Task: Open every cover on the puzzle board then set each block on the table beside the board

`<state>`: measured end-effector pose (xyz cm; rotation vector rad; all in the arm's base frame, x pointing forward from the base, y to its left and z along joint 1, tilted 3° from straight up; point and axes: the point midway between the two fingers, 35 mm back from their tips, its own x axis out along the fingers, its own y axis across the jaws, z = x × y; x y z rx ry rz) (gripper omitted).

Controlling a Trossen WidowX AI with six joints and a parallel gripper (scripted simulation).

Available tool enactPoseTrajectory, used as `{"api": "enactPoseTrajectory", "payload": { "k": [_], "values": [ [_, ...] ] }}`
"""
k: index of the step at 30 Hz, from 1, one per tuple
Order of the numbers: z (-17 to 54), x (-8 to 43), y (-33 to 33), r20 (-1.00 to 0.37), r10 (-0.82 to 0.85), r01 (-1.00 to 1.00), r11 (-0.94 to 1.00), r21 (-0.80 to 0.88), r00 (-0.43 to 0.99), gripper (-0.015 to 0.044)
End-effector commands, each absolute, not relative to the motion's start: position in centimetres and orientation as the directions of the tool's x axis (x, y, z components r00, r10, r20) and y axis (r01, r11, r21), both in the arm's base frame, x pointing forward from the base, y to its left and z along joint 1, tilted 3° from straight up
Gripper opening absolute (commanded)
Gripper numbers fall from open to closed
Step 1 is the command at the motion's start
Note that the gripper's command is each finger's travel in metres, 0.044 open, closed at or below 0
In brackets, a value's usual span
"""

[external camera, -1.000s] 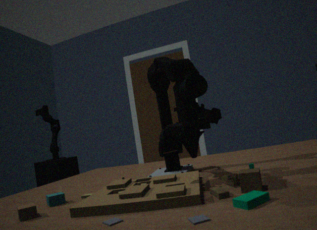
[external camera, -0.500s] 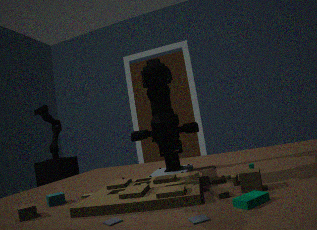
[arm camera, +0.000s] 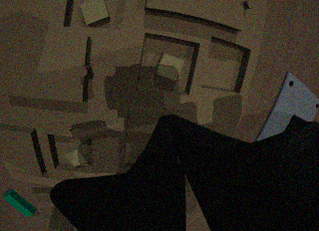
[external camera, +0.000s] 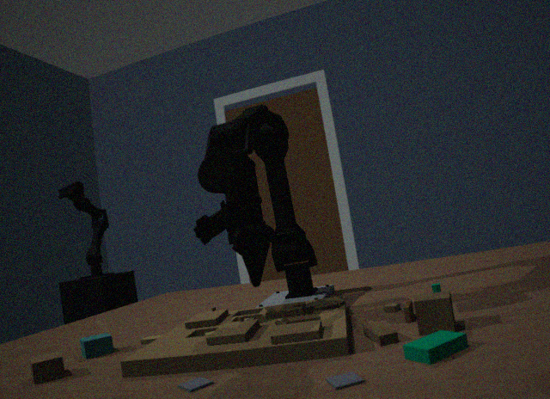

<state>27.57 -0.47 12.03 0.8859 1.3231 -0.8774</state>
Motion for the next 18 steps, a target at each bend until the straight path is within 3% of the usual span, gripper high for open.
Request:
{"api": "enactPoseTrajectory", "payload": {
  "k": [1,18],
  "values": [
    [12.7,26.8,-3.0,-0.996,-0.020,0.993,-0.089,0.084,0.082,0.0000],
    [10.3,27.1,-3.1,-0.996,-0.020,0.993,-0.089,0.084,0.082,0.0000]
  ]
}}
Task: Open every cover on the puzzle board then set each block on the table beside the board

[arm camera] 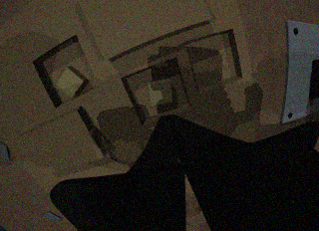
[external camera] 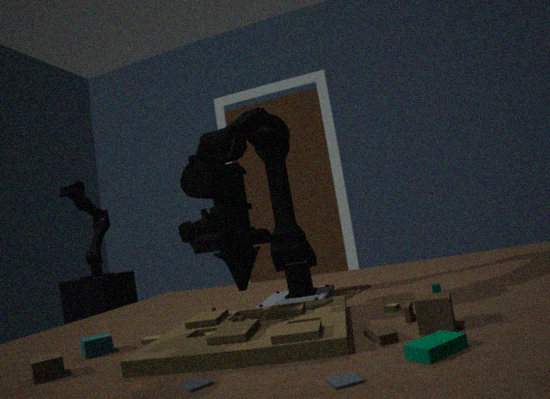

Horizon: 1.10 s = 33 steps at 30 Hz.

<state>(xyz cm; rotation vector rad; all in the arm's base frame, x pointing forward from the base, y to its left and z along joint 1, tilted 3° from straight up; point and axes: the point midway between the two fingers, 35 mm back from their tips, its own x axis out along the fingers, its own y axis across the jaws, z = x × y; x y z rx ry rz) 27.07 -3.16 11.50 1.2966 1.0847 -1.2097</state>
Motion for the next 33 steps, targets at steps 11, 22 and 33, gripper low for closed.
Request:
{"api": "enactPoseTrajectory", "payload": {
  "k": [11,22,33],
  "values": [
    [7.6,27.1,-3.3,-0.996,-0.021,0.995,0.064,0.080,0.082,0.0000],
    [6.9,27.2,-3.4,-0.996,-0.021,0.484,0.875,0.022,0.082,0.0000],
    [6.6,27.3,-3.4,-0.996,-0.021,0.090,0.996,-0.013,0.082,0.0000]
  ]
}}
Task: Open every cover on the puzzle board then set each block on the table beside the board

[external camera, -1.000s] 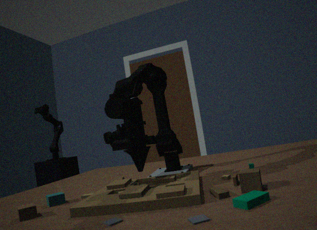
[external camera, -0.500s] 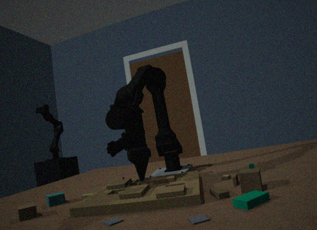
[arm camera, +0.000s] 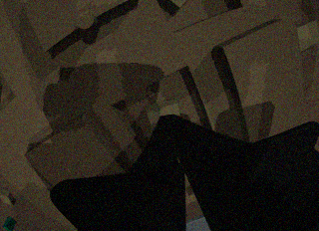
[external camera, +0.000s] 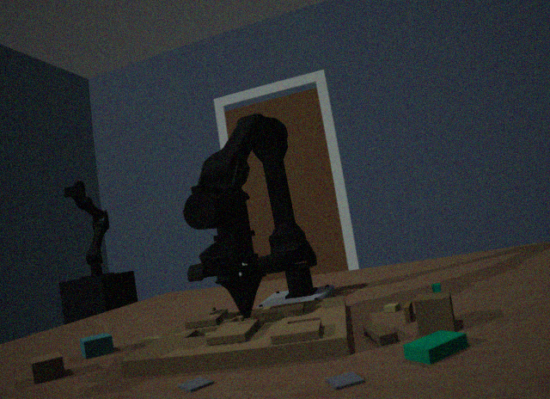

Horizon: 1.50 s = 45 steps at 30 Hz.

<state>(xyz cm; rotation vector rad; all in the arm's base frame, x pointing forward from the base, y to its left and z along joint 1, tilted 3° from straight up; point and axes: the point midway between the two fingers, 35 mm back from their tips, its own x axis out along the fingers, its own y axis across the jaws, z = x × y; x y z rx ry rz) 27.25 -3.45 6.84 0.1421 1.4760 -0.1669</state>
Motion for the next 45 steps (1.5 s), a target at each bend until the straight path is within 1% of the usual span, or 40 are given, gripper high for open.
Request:
{"api": "enactPoseTrajectory", "payload": {
  "k": [1,16,30,31,35,36,42,45],
  "values": [
    [6.6,27.3,-3.4,-0.996,-0.021,0.090,0.996,-0.013,0.082,0.0000],
    [6.3,27.6,-3.7,-0.996,-0.021,0.089,0.996,-0.014,0.082,0.0000],
    [7.7,27.2,-3.5,-0.996,-0.021,0.089,0.996,-0.013,0.082,0.0000],
    [7.1,27.2,-3.6,-0.997,-0.022,0.091,0.996,-0.015,0.069,0.0026],
    [8.8,27.2,-3.5,-0.997,-0.021,0.090,0.996,-0.015,0.073,0.0131],
    [9.3,27.2,-3.5,-0.997,-0.021,0.090,0.996,-0.015,0.074,0.0144],
    [12.4,26.9,-3.4,-0.996,-0.021,0.089,0.996,-0.014,0.082,0.0144],
    [12.7,26.8,-3.4,-0.996,-0.021,0.089,0.996,-0.013,0.082,0.0144]
  ]
}}
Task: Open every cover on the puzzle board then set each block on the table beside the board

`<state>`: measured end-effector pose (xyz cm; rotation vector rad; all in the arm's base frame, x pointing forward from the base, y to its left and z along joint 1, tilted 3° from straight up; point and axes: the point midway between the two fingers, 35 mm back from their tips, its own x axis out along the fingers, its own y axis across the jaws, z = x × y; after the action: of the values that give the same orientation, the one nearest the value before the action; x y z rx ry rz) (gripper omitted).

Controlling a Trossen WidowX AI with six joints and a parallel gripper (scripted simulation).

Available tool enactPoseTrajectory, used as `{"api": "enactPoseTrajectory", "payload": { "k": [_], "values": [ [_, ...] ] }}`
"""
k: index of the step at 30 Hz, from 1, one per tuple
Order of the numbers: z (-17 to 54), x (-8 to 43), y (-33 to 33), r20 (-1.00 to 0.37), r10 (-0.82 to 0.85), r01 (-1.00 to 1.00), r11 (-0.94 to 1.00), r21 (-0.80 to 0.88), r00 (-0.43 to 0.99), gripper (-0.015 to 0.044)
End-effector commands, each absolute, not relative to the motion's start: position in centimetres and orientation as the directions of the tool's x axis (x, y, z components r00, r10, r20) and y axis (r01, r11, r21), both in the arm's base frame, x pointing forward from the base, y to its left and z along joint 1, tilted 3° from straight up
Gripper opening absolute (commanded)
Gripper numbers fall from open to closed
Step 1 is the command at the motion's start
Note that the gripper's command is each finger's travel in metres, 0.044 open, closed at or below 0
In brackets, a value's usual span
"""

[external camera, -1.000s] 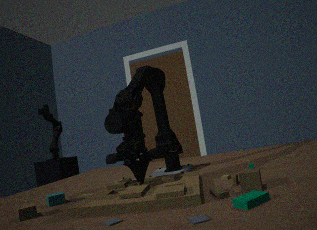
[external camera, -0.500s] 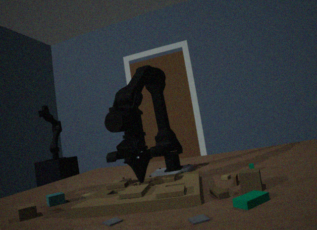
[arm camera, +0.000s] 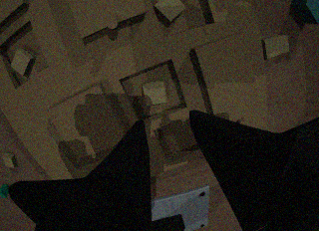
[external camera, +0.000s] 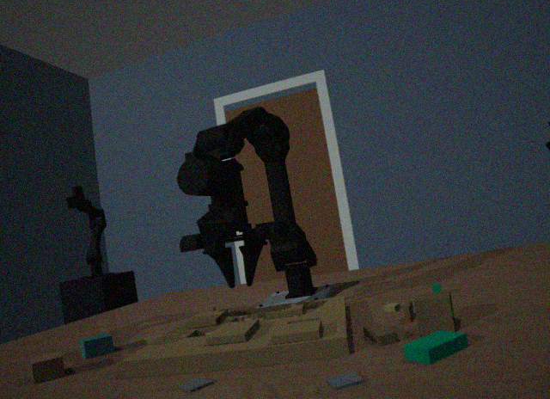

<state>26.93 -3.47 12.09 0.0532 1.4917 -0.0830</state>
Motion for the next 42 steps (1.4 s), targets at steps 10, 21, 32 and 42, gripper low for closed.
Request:
{"api": "enactPoseTrajectory", "payload": {
  "k": [10,21,32,42],
  "values": [
    [11.0,27.0,-3.5,-0.996,-0.021,0.089,0.996,-0.013,0.082,0.0144],
    [9.2,27.2,-3.5,-0.996,-0.021,0.089,0.996,-0.013,0.082,0.0144],
    [9.2,27.1,-3.6,-0.996,-0.021,0.089,0.996,-0.014,0.082,0.0144],
    [9.2,27.2,-3.5,-0.996,-0.021,0.089,0.996,-0.013,0.082,0.0144]
  ]
}}
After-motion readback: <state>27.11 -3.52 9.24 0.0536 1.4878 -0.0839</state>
